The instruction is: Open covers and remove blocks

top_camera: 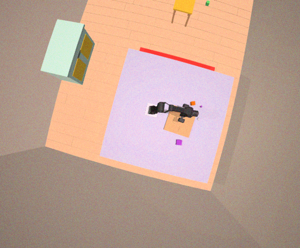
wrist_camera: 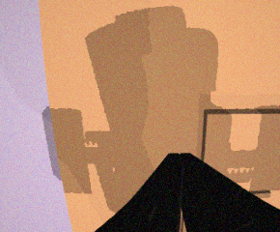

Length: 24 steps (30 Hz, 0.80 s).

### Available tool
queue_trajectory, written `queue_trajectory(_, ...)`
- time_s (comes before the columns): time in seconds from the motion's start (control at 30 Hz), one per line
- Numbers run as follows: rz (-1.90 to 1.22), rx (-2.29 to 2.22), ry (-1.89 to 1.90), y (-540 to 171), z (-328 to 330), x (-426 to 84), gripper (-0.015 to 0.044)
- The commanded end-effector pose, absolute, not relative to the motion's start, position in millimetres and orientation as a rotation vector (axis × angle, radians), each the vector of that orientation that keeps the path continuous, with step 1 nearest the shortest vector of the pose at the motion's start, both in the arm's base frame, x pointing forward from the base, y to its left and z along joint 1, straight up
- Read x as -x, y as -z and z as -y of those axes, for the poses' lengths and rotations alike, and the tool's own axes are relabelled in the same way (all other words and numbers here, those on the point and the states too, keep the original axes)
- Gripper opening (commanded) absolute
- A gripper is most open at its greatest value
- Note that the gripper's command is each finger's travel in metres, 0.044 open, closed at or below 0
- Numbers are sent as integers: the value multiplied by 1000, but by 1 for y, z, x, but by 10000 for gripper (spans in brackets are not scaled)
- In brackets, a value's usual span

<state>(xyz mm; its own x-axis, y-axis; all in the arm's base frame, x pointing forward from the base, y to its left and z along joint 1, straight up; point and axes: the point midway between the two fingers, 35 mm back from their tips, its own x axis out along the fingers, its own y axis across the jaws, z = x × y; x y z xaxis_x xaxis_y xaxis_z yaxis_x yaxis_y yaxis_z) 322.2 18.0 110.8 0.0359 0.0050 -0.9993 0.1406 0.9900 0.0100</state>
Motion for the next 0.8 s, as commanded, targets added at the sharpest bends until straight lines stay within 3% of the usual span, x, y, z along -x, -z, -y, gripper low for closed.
queue_trajectory(0.0, -1534, -117, 110, -108, -17, -322, 0)
queue_trajectory(0.77, -1534, -117, 110, -85, -17, -324, 0)
